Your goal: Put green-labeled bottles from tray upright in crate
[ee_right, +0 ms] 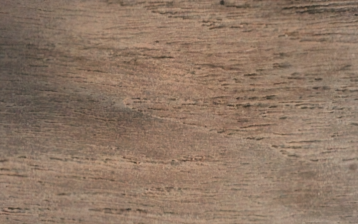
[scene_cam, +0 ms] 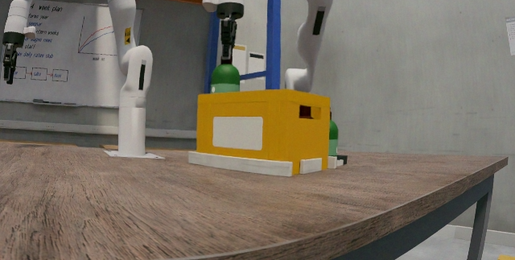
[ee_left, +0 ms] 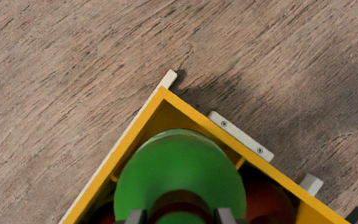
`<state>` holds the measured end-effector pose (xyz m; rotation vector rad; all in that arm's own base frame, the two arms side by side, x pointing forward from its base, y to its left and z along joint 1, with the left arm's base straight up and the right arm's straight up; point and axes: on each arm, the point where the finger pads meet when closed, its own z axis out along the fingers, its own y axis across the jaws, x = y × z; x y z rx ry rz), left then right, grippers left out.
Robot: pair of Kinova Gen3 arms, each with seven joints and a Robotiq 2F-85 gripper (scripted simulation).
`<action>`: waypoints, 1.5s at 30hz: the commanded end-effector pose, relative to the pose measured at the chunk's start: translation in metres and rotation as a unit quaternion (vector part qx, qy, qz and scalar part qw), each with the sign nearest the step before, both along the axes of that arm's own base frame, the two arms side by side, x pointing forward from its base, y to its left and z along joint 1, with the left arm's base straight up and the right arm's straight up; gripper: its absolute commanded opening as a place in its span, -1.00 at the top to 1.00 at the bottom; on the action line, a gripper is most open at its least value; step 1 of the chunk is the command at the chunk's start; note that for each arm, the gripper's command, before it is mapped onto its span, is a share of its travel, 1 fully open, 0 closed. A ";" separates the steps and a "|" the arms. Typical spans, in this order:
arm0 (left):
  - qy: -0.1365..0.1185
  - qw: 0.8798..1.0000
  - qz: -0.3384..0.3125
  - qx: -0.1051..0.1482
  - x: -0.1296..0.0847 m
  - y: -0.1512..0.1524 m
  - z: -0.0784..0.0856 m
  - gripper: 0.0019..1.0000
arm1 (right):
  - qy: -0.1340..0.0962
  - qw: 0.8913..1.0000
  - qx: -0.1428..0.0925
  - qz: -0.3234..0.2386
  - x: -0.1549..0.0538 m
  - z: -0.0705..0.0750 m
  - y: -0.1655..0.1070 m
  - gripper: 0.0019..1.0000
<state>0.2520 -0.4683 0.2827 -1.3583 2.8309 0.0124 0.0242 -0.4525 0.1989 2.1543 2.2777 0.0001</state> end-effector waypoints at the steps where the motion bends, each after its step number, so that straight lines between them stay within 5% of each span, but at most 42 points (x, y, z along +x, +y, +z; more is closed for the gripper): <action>1: -0.003 1.000 0.005 -0.004 0.003 -0.002 -0.004 0.28 | 0.002 1.000 0.002 -0.004 -0.002 0.001 0.003 -1.00; 21: -0.003 1.000 0.004 -0.001 0.003 -0.001 -0.022 0.28 | 0.002 1.000 0.002 -0.004 -0.002 0.001 0.003 -1.00; 45: -0.003 1.000 0.006 -0.002 0.004 -0.002 -0.024 0.28 | 0.002 1.000 0.002 -0.004 -0.002 0.001 0.003 -1.00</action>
